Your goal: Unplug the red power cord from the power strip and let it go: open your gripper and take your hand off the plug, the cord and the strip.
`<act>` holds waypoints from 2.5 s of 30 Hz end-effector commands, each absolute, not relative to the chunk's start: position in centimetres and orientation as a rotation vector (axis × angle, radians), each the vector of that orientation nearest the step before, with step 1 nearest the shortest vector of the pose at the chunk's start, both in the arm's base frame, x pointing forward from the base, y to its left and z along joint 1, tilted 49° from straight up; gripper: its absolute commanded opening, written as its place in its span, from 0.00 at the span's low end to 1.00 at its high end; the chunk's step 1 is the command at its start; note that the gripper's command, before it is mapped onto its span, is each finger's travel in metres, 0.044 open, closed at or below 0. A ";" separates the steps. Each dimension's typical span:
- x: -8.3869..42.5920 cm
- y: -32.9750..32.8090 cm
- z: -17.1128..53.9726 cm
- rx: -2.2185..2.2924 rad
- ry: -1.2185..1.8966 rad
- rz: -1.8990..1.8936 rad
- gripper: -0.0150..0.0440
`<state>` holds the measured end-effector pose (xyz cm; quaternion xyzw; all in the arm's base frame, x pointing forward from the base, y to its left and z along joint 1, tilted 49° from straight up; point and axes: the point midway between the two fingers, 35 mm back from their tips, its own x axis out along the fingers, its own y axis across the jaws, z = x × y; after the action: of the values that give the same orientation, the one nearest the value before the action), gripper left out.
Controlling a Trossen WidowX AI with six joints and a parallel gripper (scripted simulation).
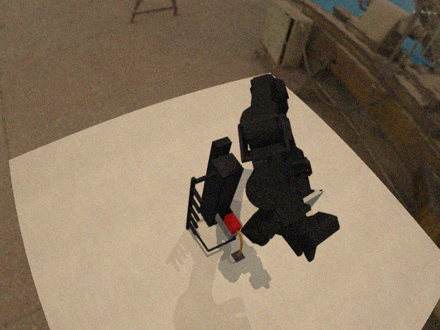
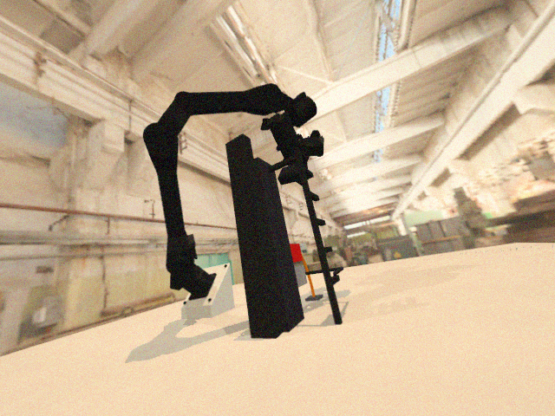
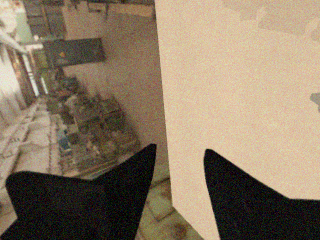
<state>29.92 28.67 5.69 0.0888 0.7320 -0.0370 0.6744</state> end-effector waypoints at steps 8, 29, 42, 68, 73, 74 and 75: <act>29.2 16.7 2.3 -0.841 1.693 0.210 0.53; 28.1 7.9 2.9 -1.737 1.834 0.648 0.53; 28.1 7.9 2.9 -1.737 1.834 0.648 0.53; 28.0 5.8 5.3 -1.738 1.836 0.647 0.53; 28.0 5.3 5.8 -1.738 1.837 0.647 0.53; 28.0 5.3 5.8 -1.738 1.837 0.647 0.53; 28.0 5.3 5.8 -1.738 1.837 0.647 0.53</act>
<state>28.18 5.64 5.59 -0.6405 0.6787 0.2378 0.2694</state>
